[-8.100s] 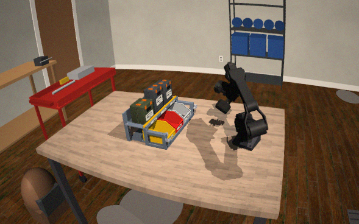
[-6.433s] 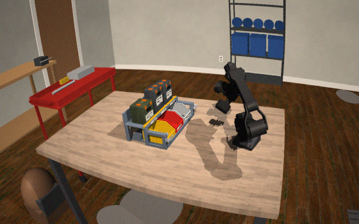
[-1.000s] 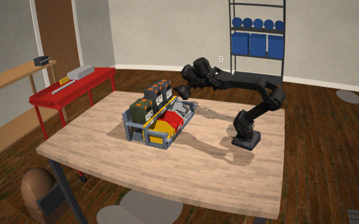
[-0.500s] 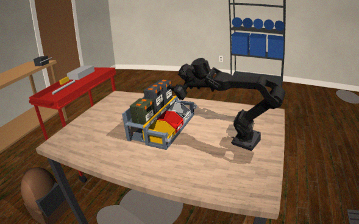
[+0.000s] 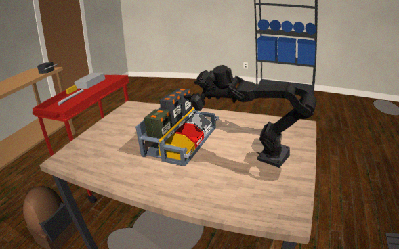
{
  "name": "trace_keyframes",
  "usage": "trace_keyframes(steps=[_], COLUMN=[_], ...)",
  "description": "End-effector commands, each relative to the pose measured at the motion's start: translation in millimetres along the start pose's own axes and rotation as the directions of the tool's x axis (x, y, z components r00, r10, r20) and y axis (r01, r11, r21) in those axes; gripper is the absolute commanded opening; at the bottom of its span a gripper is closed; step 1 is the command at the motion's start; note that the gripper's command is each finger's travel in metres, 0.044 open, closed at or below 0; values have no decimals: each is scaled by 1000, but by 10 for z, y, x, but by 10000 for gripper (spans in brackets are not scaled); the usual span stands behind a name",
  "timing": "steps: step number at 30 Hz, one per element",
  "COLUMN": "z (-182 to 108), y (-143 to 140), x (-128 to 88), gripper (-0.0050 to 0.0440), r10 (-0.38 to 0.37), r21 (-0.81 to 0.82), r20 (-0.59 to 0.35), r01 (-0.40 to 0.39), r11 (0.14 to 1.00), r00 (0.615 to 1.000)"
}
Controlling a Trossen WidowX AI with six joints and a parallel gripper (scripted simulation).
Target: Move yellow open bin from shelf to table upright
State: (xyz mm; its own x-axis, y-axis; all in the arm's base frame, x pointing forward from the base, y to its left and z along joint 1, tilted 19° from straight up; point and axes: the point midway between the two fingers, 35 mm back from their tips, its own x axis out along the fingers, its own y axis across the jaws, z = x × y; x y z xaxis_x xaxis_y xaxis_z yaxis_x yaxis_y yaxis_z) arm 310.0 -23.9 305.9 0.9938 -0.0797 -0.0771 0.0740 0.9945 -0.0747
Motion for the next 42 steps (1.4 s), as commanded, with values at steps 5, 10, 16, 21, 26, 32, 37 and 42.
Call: trace_keyframes(steps=[5,10,16,21,26,32,37,42], z=[113,113,275,312,312,262,220,220], y=[87,87,250,291,291,251,227,227], x=[12,12,8,8,8,-322,-536,-536], gripper=[440,440,440,440,440,440,440,440], r10=[19,19,59,69,69,69,69,69], r21=[19,19,58,68,68,65,65,65], r20=[48,48,128,147,147,150,150,150], r01=[-20,-20,-67,-79,-79,-80,-80,-80], r11=[1000,1000,996,995,995,995,995,995], r00=[999,999,990,987,987,986,986,986])
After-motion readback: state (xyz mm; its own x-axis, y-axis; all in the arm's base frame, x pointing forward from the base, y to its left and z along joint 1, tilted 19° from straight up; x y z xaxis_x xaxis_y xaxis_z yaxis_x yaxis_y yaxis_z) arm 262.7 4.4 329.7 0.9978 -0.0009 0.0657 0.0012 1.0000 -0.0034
